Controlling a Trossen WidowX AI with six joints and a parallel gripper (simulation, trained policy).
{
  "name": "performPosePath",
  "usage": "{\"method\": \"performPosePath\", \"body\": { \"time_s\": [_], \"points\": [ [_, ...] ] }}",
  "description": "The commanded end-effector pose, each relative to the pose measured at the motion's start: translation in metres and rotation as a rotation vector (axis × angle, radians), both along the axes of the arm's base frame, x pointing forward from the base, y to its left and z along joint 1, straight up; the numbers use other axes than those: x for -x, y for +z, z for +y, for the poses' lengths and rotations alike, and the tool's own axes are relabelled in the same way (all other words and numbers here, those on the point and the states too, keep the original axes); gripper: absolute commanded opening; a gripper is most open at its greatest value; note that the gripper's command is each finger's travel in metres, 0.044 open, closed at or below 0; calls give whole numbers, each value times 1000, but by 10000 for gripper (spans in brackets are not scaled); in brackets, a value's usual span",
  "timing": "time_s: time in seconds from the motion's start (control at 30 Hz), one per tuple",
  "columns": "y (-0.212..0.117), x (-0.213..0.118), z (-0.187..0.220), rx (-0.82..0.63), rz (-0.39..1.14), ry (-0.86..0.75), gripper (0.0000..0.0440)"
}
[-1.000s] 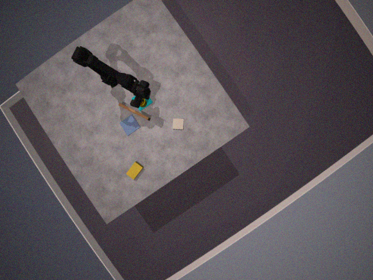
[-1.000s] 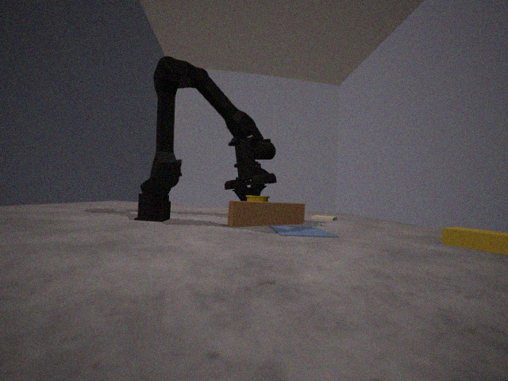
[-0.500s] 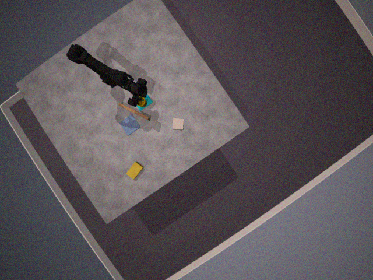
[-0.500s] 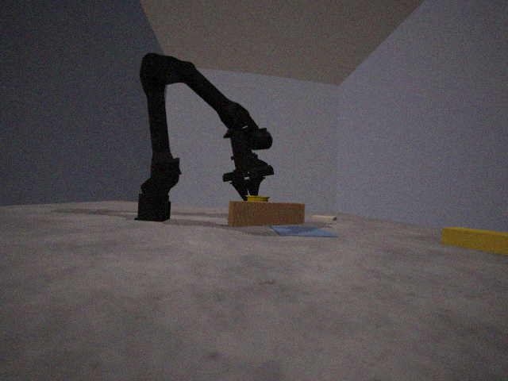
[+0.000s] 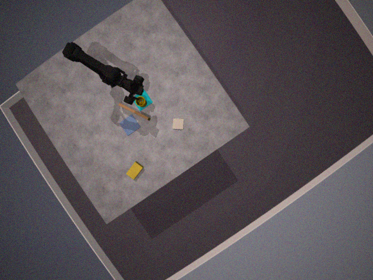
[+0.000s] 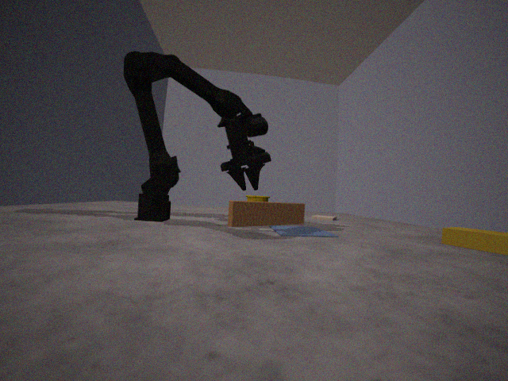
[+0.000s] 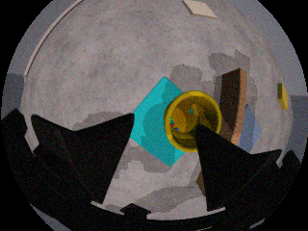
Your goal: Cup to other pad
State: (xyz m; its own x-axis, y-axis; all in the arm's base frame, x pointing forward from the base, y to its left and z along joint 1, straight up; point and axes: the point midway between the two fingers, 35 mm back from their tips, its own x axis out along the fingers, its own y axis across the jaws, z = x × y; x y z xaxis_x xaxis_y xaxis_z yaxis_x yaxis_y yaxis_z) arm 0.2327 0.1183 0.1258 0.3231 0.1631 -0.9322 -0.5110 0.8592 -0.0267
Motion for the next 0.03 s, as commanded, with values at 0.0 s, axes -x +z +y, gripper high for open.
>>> {"method": "performPosePath", "body": {
  "time_s": [0.0],
  "points": [
    [13,-1,-1,-22,-27,-8,330]
  ]
}}
